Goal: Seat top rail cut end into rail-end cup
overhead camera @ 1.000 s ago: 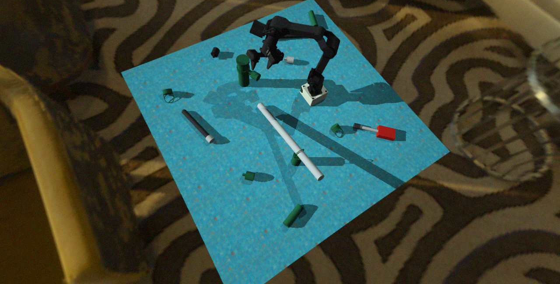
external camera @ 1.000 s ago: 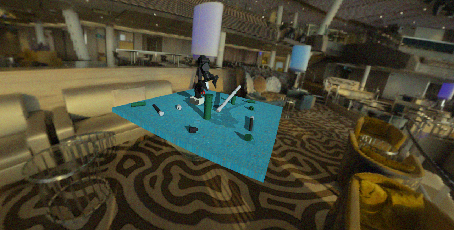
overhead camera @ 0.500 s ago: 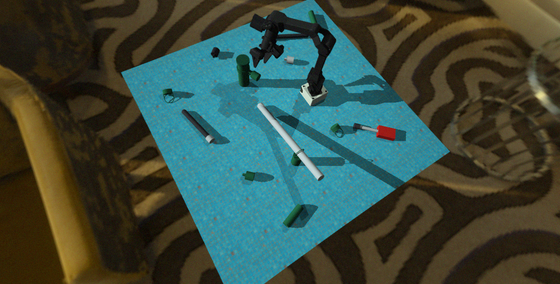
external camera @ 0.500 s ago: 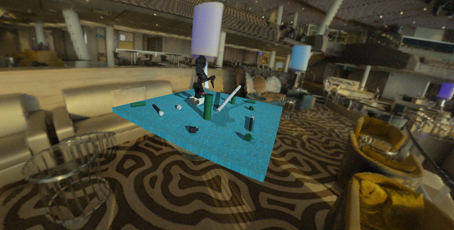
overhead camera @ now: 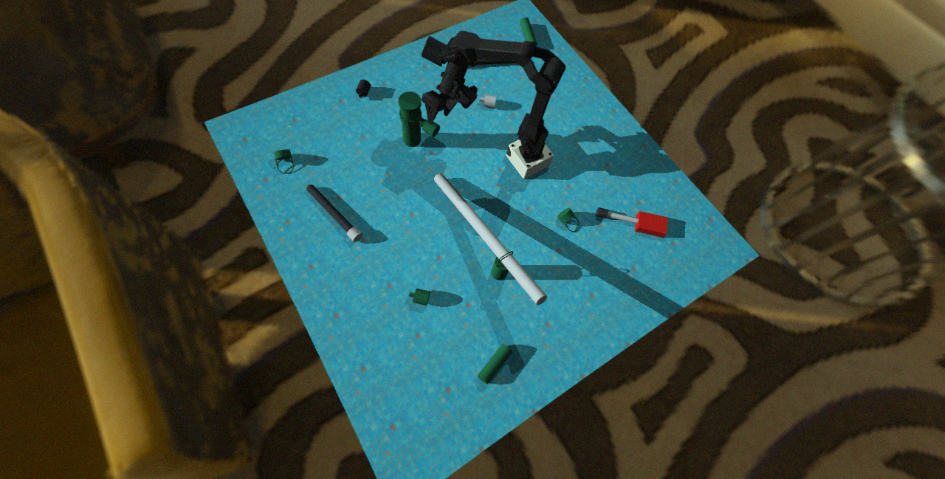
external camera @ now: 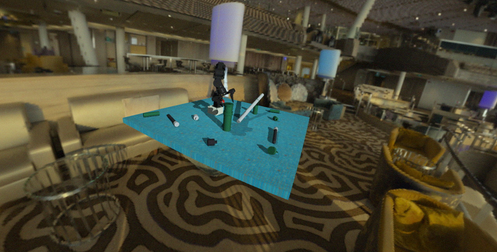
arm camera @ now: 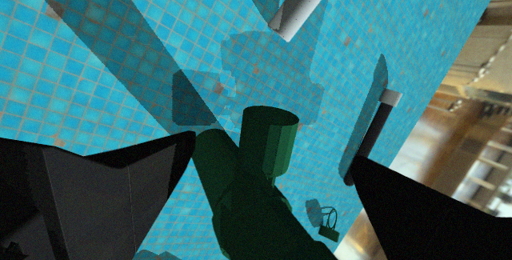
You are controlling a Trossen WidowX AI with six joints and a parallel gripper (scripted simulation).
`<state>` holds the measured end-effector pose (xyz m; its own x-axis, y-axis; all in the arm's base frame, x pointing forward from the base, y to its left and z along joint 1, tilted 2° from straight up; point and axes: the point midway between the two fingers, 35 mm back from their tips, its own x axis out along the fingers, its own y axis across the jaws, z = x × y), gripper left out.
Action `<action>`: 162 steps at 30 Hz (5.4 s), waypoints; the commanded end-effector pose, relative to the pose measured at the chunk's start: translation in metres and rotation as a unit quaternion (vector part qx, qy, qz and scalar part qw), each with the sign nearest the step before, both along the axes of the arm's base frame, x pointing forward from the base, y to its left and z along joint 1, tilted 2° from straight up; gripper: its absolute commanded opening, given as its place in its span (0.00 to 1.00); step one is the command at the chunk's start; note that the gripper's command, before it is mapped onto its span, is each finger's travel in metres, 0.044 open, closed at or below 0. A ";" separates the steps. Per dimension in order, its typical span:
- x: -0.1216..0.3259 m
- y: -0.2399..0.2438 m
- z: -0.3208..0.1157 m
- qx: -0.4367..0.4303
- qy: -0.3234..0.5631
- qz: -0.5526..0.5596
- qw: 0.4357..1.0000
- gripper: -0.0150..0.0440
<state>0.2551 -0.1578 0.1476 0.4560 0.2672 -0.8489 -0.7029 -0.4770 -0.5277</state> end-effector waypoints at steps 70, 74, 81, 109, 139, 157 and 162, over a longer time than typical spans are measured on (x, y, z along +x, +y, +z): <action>0.037 0.022 -0.062 0.003 -0.002 -0.025 1.000 0.25; 0.038 0.023 -0.062 0.003 -0.002 -0.031 1.000 0.25; 0.042 0.025 -0.062 0.005 -0.003 -0.057 0.998 0.25; 0.057 0.031 -0.061 0.010 -0.003 -0.147 0.989 0.25; 0.068 0.034 -0.060 0.013 -0.004 -0.206 0.978 0.25; 0.067 0.034 -0.061 0.014 -0.002 -0.202 0.979 0.25; 0.067 0.034 -0.061 0.014 -0.002 -0.202 0.979 0.48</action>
